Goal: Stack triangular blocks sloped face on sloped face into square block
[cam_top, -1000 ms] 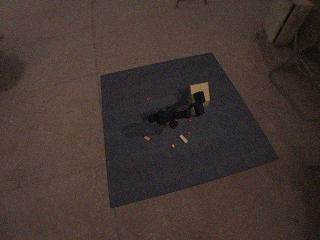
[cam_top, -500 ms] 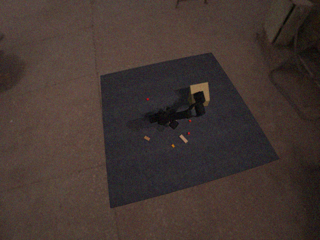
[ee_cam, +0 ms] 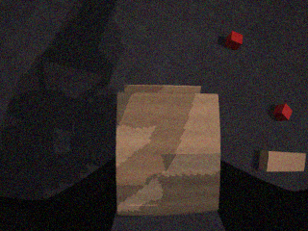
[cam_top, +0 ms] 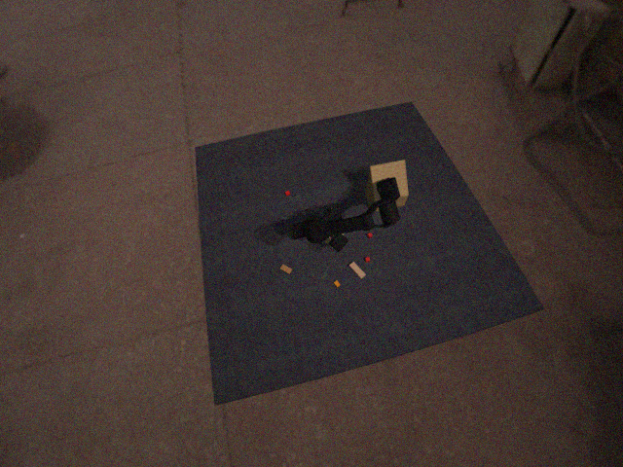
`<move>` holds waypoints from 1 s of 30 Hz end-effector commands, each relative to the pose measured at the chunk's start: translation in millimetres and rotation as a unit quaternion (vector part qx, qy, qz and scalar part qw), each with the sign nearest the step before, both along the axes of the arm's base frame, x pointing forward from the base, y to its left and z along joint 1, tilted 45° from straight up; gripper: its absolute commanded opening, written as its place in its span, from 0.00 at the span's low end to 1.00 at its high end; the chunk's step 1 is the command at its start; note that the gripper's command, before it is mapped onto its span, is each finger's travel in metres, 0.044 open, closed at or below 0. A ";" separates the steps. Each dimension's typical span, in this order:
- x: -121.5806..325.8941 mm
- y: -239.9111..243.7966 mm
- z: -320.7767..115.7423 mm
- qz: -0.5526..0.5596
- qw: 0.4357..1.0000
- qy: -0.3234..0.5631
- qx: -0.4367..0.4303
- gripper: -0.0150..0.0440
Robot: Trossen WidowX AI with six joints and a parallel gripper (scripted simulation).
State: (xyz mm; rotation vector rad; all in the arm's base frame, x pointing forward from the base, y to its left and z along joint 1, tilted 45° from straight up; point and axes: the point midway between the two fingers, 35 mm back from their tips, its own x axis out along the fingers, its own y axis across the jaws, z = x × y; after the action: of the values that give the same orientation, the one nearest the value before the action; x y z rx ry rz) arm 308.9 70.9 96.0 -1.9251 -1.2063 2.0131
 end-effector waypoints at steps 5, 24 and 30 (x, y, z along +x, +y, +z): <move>-0.8 1.1 -3.0 -0.001 1.000 0.001 -0.003 0.25; -3.1 7.9 -13.3 -0.001 1.000 0.001 -0.002 0.25; -3.9 10.0 -16.5 -0.001 1.000 0.001 -0.002 0.25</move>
State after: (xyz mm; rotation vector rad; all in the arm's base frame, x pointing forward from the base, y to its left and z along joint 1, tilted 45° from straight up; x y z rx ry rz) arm 306.8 79.7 81.7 -1.9327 -1.2045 2.0168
